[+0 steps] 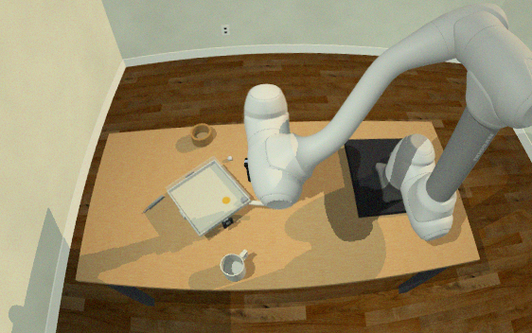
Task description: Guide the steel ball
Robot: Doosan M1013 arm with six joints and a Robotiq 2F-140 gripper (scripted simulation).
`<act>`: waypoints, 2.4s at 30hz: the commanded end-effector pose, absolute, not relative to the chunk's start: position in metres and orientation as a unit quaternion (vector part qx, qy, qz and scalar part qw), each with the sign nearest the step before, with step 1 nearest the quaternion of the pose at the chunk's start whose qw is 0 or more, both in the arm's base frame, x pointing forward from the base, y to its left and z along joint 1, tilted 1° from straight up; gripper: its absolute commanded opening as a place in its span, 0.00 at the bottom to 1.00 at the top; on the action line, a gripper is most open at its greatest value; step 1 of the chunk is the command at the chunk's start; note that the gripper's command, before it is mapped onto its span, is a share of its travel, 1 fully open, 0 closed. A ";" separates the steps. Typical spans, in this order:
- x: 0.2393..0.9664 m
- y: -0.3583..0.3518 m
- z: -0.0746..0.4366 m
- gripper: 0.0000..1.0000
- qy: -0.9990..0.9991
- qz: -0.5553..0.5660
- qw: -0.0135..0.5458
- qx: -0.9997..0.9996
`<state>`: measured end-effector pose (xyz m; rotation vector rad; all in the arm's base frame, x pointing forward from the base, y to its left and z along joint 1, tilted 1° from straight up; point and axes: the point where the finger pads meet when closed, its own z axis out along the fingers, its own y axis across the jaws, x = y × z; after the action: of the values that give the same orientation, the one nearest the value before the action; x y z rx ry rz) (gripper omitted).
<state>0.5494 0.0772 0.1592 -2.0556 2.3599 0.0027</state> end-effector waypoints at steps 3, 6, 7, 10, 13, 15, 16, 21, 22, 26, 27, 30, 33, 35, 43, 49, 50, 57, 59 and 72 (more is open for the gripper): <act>0.549 0.077 0.155 0.36 0.754 0.001 0.006 -0.657; 0.549 0.077 0.153 0.36 0.754 0.001 0.006 -0.657; 0.549 0.077 0.152 0.36 0.754 0.001 0.006 -0.657; 0.549 0.077 0.151 0.36 0.754 0.001 0.006 -0.657; 0.549 0.077 0.147 0.36 0.754 0.001 0.006 -0.657; 0.549 0.077 0.145 0.36 0.754 0.001 0.006 -0.657; 0.549 0.077 0.144 0.36 0.754 0.001 0.006 -0.657; 0.550 0.077 0.139 0.36 0.754 0.001 0.006 -0.657; 0.550 0.077 0.138 0.36 0.754 0.001 0.006 -0.657; 0.550 0.077 0.135 0.36 0.754 0.001 0.006 -0.657; 0.550 0.077 0.135 0.36 0.754 0.001 0.006 -0.657; 0.550 0.077 0.133 0.36 0.754 0.001 0.006 -0.657; 0.550 0.077 0.131 0.36 0.754 0.001 0.006 -0.657; 0.550 0.077 0.130 0.36 0.754 0.001 0.006 -0.657; 0.550 0.078 0.129 0.36 0.754 0.001 0.006 -0.657; 0.550 0.078 0.129 0.36 0.754 0.001 0.006 -0.657; 0.550 0.078 0.129 0.36 0.754 0.001 0.006 -0.657; 0.550 0.078 0.129 0.36 0.754 0.001 0.006 -0.657; 0.550 0.078 0.129 0.36 0.754 0.001 0.006 -0.657; 0.550 0.078 0.129 0.36 0.754 0.001 0.006 -0.657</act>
<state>0.5496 0.0775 0.1287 -2.0556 2.3599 0.0027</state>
